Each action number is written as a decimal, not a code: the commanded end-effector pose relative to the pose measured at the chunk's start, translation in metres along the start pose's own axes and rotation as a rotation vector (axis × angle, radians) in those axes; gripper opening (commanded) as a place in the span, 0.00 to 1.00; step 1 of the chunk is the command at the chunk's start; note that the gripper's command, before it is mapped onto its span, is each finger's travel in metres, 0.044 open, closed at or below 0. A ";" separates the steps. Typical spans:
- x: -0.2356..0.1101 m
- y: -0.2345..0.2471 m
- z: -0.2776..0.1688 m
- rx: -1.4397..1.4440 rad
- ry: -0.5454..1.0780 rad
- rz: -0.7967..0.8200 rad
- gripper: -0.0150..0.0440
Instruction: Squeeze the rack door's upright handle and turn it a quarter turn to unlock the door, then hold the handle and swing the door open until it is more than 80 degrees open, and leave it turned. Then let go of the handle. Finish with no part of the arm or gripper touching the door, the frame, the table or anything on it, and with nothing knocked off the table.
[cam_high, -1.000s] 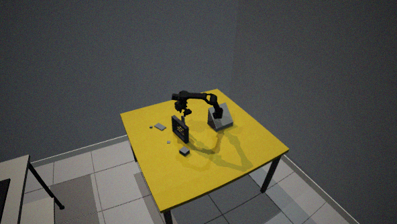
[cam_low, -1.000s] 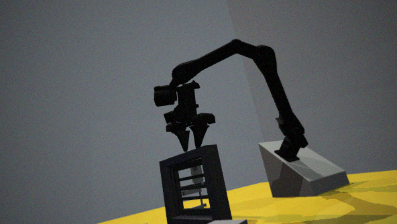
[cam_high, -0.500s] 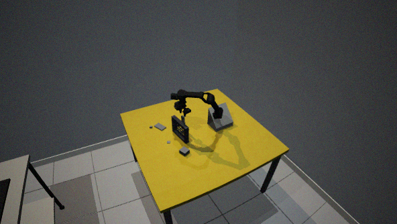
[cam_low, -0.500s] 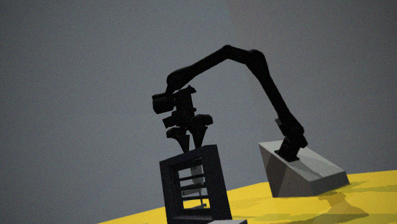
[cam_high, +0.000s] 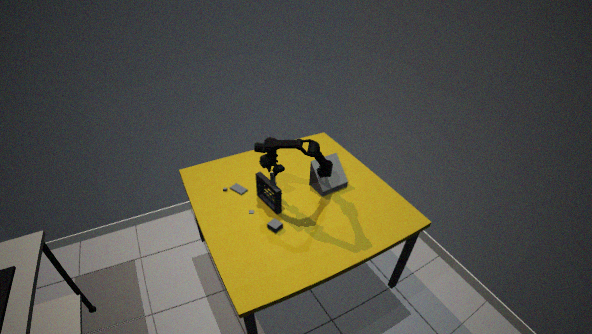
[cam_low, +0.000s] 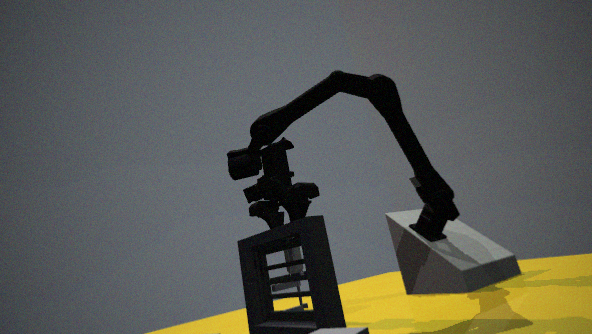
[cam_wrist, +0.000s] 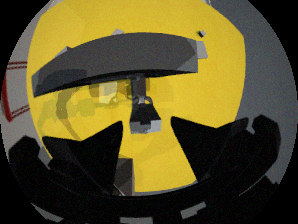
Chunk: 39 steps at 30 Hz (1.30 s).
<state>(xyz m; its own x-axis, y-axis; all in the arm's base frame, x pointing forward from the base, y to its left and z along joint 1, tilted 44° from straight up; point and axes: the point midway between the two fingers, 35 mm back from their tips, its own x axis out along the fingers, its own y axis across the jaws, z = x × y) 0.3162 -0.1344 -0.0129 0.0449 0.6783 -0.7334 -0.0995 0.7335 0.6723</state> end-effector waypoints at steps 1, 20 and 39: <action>0.007 0.001 -0.001 0.006 0.000 0.006 0.74; 0.038 0.002 -0.003 0.005 -0.001 0.008 0.74; 0.039 0.003 -0.003 0.005 -0.001 0.009 0.32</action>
<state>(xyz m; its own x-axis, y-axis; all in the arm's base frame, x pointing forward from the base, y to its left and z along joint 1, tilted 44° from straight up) 0.3151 -0.1068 -0.0393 0.0436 0.6837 -0.7284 -0.0976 0.7285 0.6780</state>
